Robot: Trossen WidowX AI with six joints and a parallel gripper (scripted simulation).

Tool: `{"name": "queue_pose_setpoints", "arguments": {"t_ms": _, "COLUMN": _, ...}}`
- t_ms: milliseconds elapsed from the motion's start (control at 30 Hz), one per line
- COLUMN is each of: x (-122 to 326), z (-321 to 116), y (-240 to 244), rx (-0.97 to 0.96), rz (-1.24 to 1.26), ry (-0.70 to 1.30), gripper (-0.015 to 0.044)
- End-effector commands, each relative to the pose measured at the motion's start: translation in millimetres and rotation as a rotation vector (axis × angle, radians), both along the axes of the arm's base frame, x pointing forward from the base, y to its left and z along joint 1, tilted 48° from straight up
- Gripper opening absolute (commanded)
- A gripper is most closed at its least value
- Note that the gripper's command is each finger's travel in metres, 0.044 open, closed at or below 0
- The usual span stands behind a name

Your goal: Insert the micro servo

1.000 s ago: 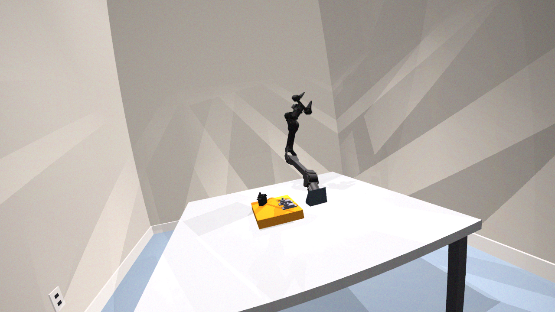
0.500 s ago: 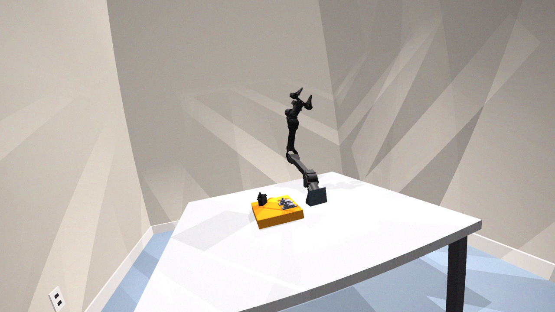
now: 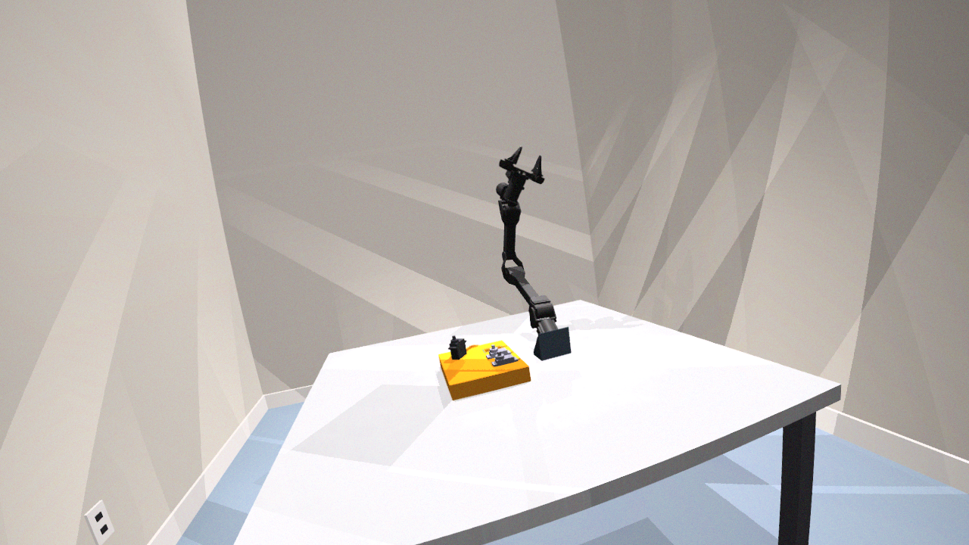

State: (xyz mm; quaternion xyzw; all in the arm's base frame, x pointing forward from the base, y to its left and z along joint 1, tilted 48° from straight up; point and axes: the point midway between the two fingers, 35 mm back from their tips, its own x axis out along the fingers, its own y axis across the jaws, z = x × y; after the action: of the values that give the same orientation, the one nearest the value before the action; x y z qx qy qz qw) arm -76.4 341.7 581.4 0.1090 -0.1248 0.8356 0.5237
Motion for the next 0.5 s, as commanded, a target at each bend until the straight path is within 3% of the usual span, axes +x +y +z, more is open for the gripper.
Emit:
{"name": "queue_pose_setpoints", "arguments": {"t_ms": 0, "x": 10.9, "z": -12.3, "y": 13.1, "rx": -0.039, "rz": -0.043, "ry": -0.003, "gripper": 0.0440}}
{"name": "queue_pose_setpoints", "arguments": {"t_ms": 467, "x": 65.3, "z": -57.3, "y": 49.1, "rx": -0.205, "rz": -0.235, "ry": 0.003, "gripper": 0.0440}}
